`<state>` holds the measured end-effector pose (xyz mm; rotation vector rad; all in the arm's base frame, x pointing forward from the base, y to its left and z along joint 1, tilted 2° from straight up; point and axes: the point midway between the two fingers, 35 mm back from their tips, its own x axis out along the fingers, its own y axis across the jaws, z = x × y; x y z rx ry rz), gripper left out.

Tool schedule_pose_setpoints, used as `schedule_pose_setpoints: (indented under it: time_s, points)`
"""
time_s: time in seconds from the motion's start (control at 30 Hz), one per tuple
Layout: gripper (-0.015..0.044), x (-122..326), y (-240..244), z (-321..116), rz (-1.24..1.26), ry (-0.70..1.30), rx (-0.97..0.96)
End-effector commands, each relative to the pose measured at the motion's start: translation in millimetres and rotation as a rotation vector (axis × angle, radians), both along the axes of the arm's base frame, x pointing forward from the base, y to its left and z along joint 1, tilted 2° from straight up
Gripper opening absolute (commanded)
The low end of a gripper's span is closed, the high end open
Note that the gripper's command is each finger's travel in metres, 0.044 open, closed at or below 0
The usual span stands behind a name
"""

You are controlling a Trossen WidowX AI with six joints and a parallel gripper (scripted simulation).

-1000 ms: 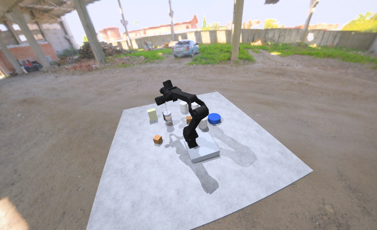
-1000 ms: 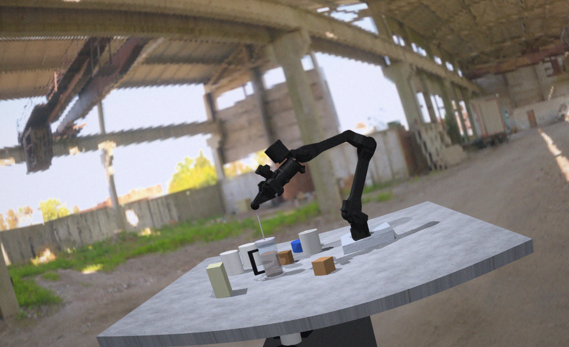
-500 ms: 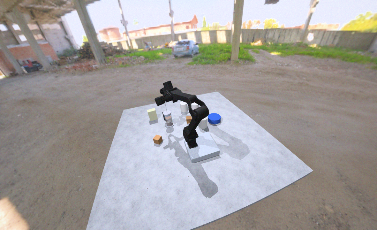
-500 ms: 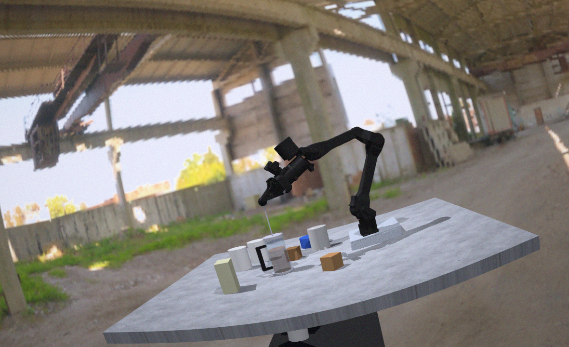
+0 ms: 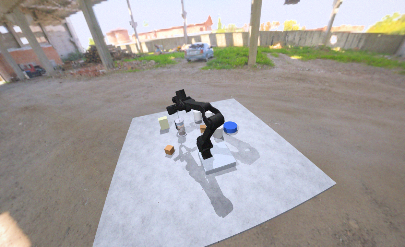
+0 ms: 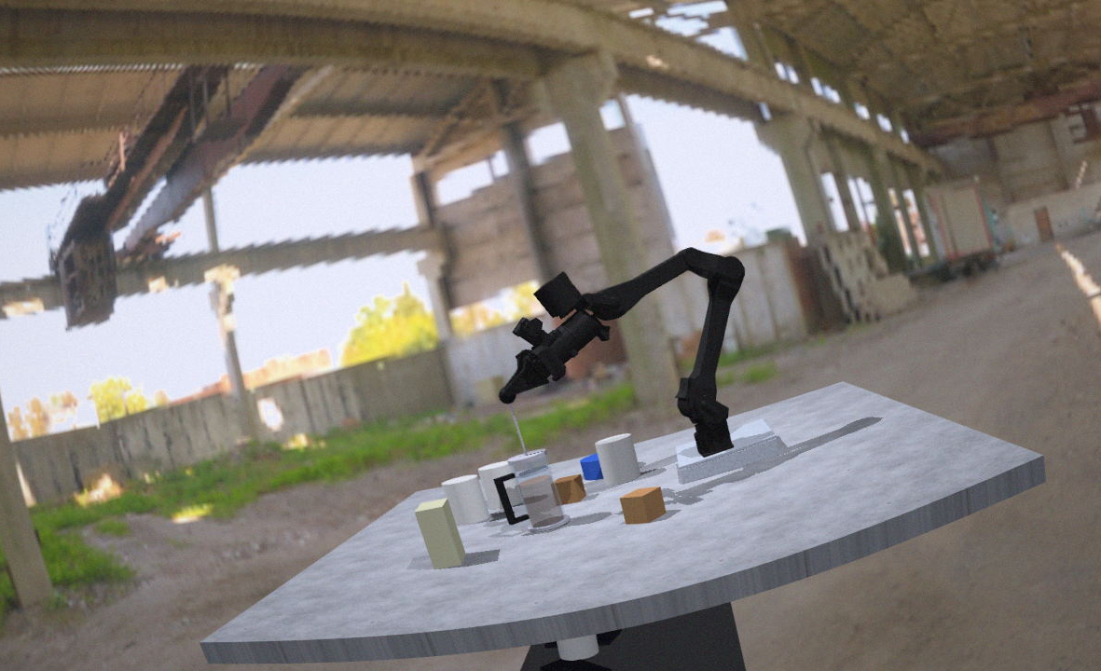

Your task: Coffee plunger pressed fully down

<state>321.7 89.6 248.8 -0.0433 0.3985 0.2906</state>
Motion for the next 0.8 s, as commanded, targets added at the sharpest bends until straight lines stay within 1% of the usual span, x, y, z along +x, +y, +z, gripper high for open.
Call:
schedule_pose_setpoints:
  time_s: [0.0, 0.77]
  points:
    - [0.0126, 1.1, 0.2, -30.6, -0.005, 0.066, -0.014]
    - [0.0126, 6.6, 3.1, -68.4, -0.005, 0.066, -0.014]
